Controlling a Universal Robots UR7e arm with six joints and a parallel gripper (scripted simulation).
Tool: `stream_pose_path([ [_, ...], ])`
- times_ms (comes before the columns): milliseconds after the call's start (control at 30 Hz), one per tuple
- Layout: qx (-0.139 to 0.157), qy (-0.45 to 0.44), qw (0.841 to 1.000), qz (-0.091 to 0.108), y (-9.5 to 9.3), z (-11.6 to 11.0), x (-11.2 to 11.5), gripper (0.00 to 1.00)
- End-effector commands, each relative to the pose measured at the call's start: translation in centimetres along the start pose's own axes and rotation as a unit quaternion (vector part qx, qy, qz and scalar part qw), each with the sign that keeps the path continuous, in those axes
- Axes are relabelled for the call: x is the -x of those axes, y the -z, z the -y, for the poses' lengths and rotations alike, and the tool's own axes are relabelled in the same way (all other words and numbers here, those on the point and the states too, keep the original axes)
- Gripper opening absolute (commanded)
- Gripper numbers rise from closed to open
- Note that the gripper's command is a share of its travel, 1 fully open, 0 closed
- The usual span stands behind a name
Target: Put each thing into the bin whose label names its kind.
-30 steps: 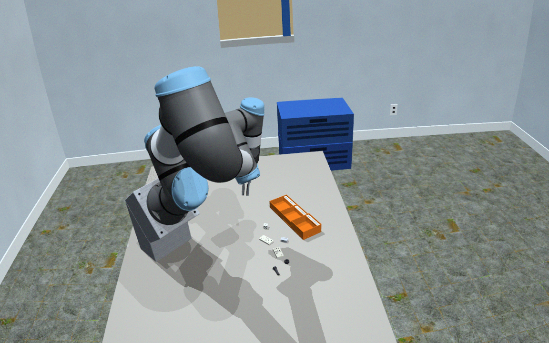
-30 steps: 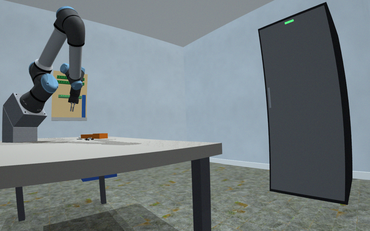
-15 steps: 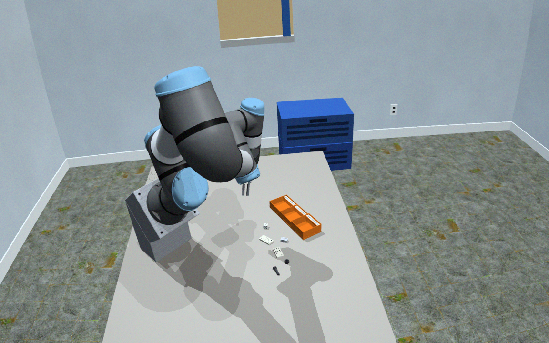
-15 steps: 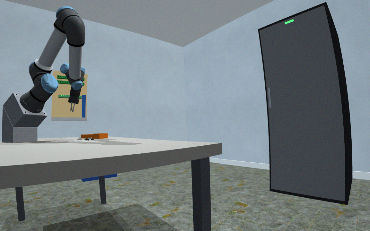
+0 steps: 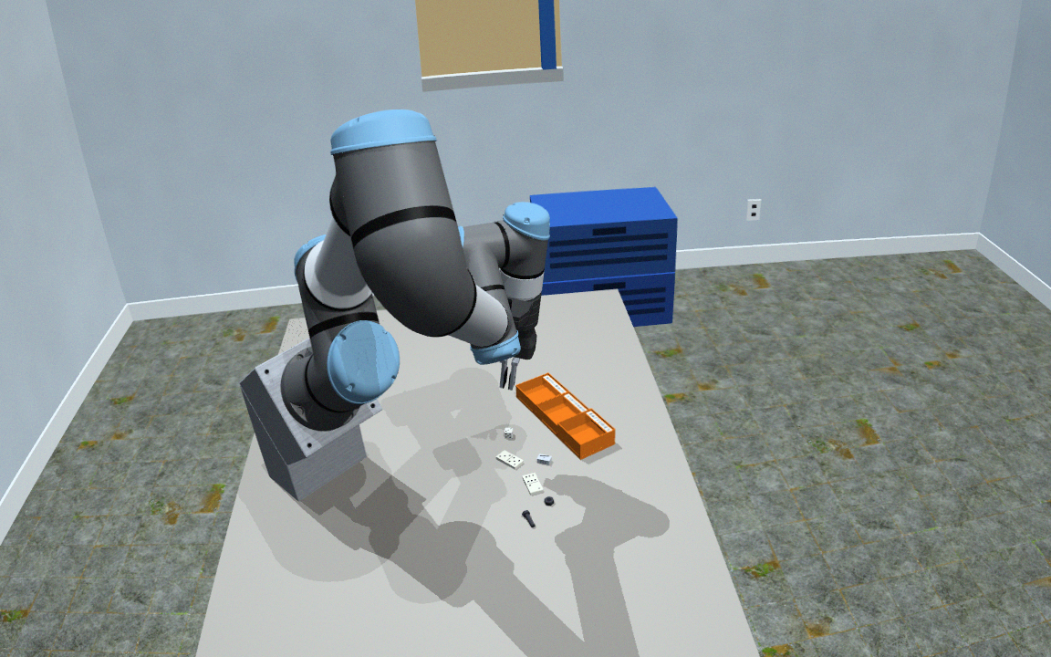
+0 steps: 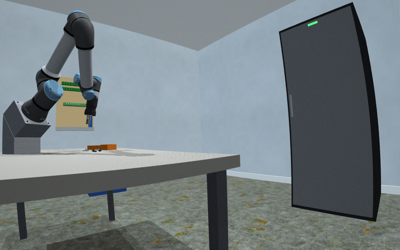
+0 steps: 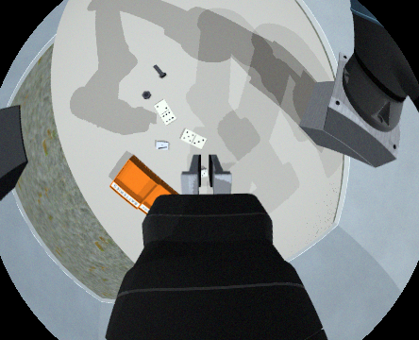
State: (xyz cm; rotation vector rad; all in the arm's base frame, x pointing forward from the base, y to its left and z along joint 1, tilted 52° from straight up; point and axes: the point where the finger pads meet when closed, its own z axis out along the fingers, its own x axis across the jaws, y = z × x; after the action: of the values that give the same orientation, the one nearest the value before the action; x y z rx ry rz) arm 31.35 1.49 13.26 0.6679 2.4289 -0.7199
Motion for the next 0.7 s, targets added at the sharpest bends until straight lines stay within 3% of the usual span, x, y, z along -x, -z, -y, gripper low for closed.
stream_pose_path([
  [0,0.006,-0.078,0.997,0.005,-2.15,-1.95,3.79,0.31],
  [667,0.007,-0.080,0.997,0.002,-2.43,-2.34,3.61,0.31],
])
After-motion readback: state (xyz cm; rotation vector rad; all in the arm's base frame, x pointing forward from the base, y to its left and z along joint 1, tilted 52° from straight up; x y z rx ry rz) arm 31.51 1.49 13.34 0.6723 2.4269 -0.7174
